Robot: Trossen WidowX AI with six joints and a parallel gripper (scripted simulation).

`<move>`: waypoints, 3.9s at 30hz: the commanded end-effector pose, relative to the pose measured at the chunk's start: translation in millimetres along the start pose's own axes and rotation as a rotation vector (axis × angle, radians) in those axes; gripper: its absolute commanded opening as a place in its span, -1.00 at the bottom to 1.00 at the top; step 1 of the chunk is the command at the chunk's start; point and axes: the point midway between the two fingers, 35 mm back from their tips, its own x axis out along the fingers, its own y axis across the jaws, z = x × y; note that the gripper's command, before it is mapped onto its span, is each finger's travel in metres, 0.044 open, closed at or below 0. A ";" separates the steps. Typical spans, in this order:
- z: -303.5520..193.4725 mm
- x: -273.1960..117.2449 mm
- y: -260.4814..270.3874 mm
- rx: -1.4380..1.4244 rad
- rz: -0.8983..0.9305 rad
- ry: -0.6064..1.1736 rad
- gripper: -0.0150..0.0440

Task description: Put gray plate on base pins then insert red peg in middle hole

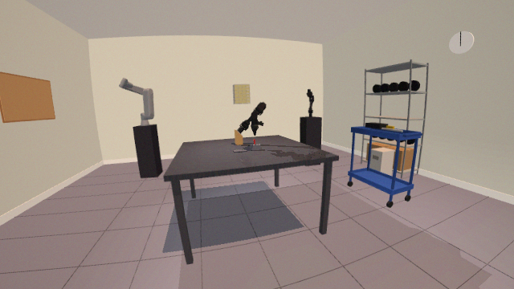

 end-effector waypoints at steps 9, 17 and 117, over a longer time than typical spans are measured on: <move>3.7 66.7 2.3 0.000 0.027 -0.009 1.00; 3.9 75.6 1.3 0.000 0.027 -0.009 1.00; 0.8 14.7 5.2 0.002 0.028 -0.001 -0.49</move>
